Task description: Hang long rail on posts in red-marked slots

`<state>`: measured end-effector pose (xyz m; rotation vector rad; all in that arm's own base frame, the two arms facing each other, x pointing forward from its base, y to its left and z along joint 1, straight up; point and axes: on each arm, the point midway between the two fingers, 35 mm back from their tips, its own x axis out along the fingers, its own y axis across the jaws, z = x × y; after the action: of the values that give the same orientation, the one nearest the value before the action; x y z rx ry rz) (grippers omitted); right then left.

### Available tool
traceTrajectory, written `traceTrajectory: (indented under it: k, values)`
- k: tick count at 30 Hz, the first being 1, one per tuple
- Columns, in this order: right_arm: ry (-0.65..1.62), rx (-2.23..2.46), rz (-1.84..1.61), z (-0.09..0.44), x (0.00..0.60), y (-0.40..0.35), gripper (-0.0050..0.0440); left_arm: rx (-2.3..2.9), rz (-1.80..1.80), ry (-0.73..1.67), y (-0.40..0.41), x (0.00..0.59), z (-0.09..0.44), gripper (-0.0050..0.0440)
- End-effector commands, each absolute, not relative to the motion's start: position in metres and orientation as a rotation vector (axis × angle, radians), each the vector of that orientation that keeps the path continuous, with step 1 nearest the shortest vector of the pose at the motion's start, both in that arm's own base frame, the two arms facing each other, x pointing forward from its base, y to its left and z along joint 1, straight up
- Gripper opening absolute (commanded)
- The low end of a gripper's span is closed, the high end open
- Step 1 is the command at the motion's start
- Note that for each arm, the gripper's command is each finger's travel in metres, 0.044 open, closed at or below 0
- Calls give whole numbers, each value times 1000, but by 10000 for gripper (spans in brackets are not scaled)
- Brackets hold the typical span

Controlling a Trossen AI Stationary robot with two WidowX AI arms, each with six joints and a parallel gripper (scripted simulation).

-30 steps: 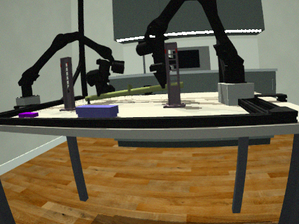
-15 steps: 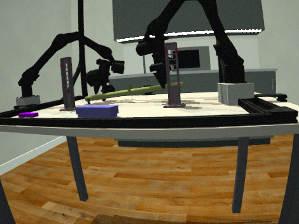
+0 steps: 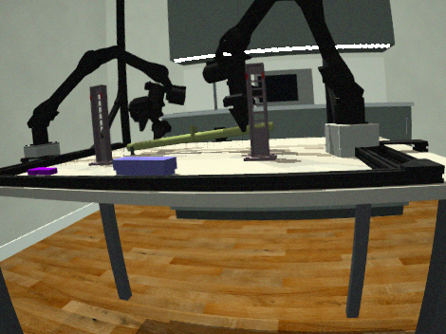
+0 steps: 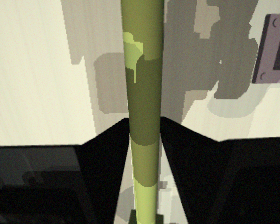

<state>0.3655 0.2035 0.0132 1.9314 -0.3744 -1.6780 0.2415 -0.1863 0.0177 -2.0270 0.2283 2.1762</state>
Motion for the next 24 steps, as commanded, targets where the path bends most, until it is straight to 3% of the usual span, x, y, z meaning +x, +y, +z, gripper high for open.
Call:
traceTrajectory:
  k: [1, 14, 24]
  values:
    - [-363, 1953, -1673, 32, 361, 216, 440, -2028, 2180, 227, -186, 242, 18, 0]
    - [-363, 1953, -1673, 32, 364, 218, 440, -2028, 2180, 227, -186, 242, 18, 0]
    - [-200, 2019, -1851, 25, 369, 201, 200, -2033, 2180, 225, -186, 242, 18, 0]
